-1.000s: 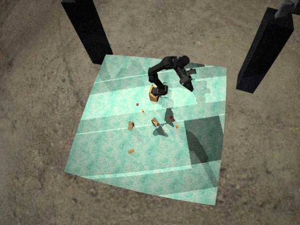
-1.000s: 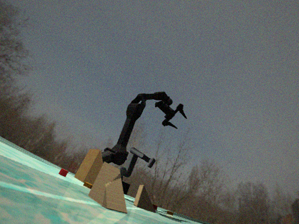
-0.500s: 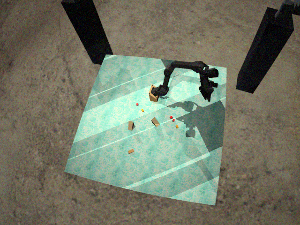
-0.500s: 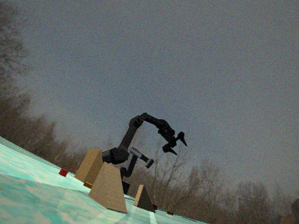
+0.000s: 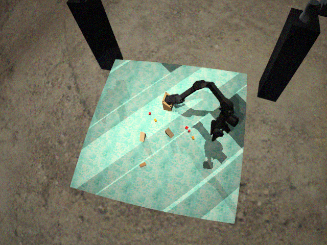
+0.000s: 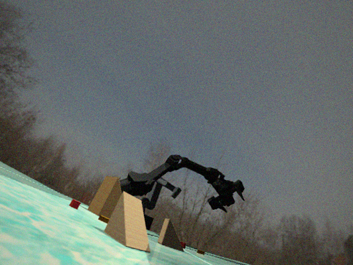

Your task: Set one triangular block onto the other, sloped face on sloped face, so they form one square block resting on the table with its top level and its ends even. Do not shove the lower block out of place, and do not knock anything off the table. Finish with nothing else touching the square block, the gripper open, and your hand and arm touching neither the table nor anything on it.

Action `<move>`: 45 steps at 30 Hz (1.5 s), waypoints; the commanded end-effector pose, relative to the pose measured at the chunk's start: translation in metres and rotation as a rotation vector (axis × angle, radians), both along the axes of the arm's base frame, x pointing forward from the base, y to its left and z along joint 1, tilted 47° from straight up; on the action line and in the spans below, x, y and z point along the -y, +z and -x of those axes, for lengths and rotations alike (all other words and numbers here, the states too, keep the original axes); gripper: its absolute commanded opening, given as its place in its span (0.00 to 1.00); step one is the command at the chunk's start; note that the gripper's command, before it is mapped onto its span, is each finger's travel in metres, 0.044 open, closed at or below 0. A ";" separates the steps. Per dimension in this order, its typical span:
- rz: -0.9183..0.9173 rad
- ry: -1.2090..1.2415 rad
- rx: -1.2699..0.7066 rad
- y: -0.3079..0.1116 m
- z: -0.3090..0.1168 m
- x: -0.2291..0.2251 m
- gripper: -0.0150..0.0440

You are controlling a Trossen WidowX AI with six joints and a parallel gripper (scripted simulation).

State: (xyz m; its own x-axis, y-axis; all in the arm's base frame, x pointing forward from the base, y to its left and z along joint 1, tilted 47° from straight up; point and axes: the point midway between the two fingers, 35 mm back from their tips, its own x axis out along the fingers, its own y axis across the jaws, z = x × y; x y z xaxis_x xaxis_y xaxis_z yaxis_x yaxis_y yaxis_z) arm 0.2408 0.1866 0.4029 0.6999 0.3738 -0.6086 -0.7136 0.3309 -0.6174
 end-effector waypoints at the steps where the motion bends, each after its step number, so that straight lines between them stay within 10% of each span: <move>1: 0.036 -0.079 -0.092 -0.032 -0.037 0.012 1.00; 17: -0.051 -0.417 -0.806 -0.254 -0.154 0.133 1.00; 32: -0.692 -0.765 -1.412 -0.442 -0.100 0.279 1.00; 45: -0.787 -0.789 -1.454 -0.461 -0.089 0.285 1.00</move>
State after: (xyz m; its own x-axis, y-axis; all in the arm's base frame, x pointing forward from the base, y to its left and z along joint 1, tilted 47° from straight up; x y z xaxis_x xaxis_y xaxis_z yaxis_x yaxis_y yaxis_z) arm 0.3295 -0.1019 -0.0556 -0.0266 0.7195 -0.6940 -0.0321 0.6933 0.7199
